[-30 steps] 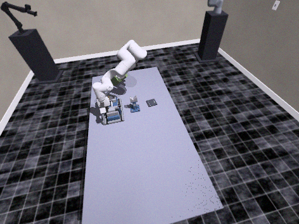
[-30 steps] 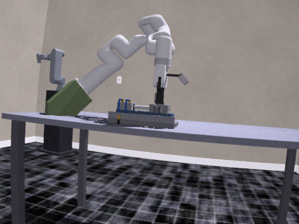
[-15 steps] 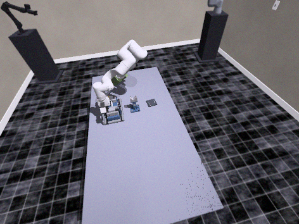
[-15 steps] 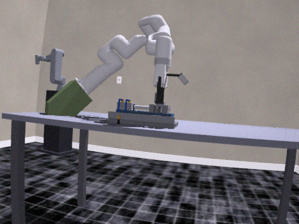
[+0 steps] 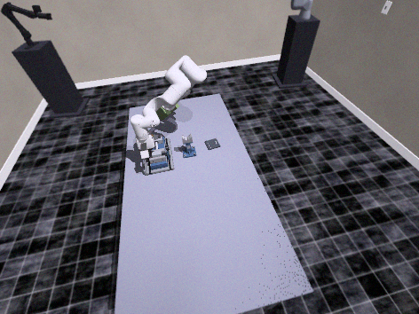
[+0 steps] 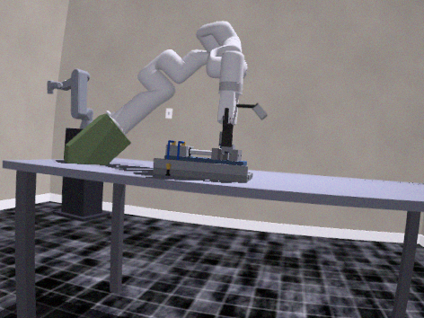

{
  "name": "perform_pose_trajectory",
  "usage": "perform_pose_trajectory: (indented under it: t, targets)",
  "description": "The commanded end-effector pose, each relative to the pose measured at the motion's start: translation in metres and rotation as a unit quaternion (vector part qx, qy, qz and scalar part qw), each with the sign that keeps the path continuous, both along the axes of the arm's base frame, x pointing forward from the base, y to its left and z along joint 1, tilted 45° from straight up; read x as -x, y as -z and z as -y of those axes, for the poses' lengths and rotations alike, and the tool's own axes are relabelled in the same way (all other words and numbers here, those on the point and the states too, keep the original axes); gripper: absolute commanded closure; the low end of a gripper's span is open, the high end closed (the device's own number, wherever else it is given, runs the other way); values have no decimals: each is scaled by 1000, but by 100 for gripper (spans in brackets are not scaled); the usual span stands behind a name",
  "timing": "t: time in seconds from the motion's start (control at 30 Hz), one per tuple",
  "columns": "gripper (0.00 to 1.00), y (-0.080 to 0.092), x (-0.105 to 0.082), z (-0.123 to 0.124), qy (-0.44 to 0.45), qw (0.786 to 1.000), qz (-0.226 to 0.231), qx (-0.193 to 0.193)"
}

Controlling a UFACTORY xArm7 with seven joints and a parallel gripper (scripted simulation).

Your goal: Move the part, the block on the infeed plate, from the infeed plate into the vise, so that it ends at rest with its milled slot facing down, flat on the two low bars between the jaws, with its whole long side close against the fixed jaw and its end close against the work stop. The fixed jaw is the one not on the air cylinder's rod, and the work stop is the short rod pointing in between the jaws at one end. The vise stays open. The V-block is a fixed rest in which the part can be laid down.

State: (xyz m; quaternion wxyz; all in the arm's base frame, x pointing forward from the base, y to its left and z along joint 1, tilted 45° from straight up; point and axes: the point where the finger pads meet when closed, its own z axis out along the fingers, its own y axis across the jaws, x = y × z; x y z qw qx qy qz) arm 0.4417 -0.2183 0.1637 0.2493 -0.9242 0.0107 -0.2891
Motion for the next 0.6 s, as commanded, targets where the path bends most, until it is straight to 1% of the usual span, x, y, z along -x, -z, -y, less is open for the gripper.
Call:
perform_pose_trajectory:
  t: [0.0, 0.57]
  targets:
    - [100, -1, 0, -3, -3, 1000, 0, -2]
    - [100, -2, 0, -5, -3, 1000, 1, -2]
